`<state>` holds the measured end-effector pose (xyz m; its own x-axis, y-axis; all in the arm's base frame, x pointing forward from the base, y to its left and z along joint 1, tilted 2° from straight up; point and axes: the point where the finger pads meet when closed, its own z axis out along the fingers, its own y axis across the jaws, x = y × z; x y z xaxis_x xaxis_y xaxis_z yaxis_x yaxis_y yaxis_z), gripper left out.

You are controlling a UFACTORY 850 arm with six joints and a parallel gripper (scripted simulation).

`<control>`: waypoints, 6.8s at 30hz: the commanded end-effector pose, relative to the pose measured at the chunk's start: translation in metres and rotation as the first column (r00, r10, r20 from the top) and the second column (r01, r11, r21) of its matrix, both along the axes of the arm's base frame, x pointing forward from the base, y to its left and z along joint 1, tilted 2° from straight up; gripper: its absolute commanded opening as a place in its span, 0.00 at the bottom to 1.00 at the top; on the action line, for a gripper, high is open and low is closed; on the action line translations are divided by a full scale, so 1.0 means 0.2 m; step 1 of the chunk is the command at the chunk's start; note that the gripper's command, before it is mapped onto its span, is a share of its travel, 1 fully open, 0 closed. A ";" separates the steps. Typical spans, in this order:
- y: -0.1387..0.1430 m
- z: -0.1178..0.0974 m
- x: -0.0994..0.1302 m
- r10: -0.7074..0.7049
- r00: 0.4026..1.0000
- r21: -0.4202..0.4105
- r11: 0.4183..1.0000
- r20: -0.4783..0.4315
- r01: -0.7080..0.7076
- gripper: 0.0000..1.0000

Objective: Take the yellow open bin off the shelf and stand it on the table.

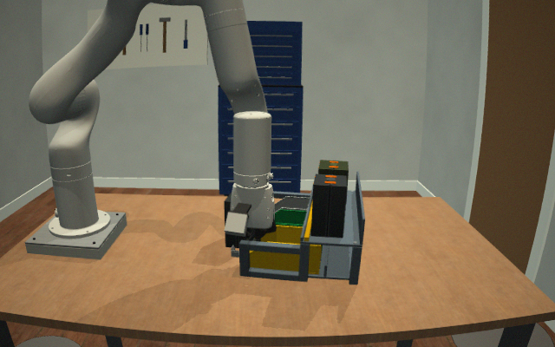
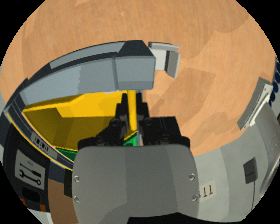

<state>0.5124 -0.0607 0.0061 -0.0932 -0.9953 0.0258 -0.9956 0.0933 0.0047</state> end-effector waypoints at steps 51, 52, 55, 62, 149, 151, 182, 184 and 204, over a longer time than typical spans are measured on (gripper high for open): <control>0.00 0.08 0.00 0.000 1.000 0.000 1.000 0.002 0.000 0.00; 0.00 0.08 0.00 0.000 1.000 0.000 1.000 0.002 0.000 0.00; 0.00 0.09 0.00 0.000 1.000 0.000 1.000 0.002 0.000 0.00; 0.00 0.14 0.01 0.000 1.000 0.000 1.000 0.002 0.000 0.00; 0.08 0.14 -0.81 0.000 1.000 0.000 1.000 0.001 0.000 0.00; 0.08 0.14 -0.81 0.000 1.000 0.000 1.000 0.001 0.000 0.00; 0.08 0.14 -0.78 0.000 1.000 0.000 1.000 0.001 0.000 0.00; 0.08 0.14 -0.78 0.000 1.000 0.000 1.000 0.001 0.000 0.00; 0.08 0.10 -0.78 0.000 1.000 0.000 1.000 0.001 0.000 0.00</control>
